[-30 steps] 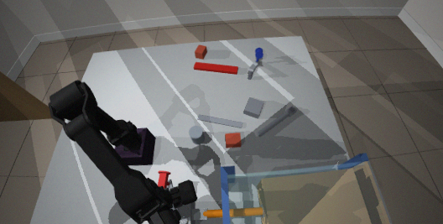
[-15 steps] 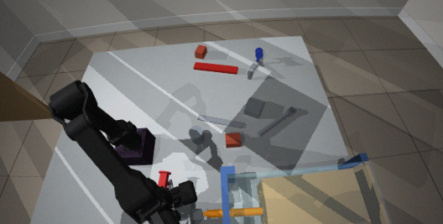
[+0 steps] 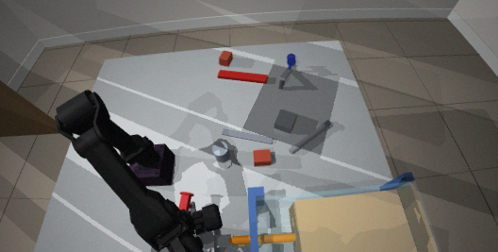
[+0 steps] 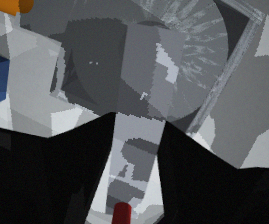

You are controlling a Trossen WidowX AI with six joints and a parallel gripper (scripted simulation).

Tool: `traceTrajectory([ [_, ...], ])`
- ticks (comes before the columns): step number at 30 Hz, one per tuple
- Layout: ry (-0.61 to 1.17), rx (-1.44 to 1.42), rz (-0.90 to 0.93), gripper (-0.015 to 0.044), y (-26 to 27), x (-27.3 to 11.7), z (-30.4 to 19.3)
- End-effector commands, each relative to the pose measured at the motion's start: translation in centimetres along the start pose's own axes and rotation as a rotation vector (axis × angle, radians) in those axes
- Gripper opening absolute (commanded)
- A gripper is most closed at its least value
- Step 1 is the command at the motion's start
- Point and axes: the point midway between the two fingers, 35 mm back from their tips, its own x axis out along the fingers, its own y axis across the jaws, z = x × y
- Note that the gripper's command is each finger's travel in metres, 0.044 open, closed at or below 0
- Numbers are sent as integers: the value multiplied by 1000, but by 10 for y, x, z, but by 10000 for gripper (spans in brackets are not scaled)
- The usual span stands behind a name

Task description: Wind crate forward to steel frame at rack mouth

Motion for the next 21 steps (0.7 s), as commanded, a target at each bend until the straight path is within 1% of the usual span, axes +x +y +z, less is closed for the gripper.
traceTrajectory([
  [1,2,-9,9,0,1,4,0],
  [5,7,-106,6,0,-3,4,0],
  [21,11,-163,5,0,-5,4,1],
])
